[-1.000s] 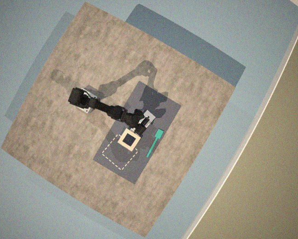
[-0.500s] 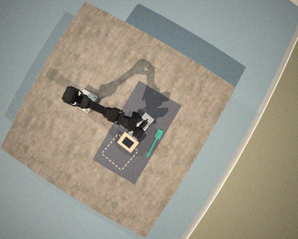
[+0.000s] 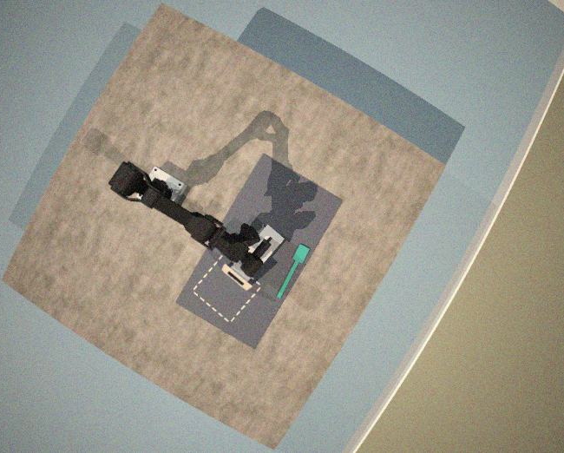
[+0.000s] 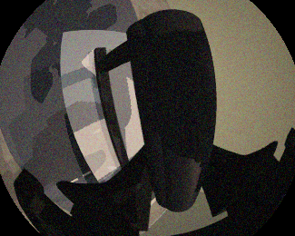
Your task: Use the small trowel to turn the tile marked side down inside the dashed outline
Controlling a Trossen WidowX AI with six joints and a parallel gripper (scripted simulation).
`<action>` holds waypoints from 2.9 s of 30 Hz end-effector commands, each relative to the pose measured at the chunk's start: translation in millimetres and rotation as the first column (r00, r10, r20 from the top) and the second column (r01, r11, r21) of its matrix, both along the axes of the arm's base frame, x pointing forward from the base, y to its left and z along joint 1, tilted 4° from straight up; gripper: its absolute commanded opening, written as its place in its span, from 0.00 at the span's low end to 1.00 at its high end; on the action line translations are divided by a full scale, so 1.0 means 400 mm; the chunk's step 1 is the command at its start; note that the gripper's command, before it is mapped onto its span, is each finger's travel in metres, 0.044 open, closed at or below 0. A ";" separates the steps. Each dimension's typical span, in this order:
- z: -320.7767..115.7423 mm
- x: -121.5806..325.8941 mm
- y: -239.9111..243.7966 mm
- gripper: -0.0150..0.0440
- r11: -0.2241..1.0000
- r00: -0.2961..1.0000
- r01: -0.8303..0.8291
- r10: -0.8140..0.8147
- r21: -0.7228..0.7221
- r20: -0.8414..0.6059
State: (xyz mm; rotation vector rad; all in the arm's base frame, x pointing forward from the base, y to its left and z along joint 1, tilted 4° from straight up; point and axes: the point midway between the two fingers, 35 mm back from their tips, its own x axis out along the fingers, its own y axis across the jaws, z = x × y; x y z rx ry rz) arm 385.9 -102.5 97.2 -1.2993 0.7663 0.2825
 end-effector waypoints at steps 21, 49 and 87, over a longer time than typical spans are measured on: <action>0.073 0.023 0.048 0.25 1.000 1.000 0.004 -0.004 -0.007 0.018; 0.086 0.029 0.069 0.25 1.000 1.000 0.004 -0.004 -0.007 0.019; 0.033 0.043 -0.208 0.25 1.000 0.998 0.009 -0.009 -0.002 -0.061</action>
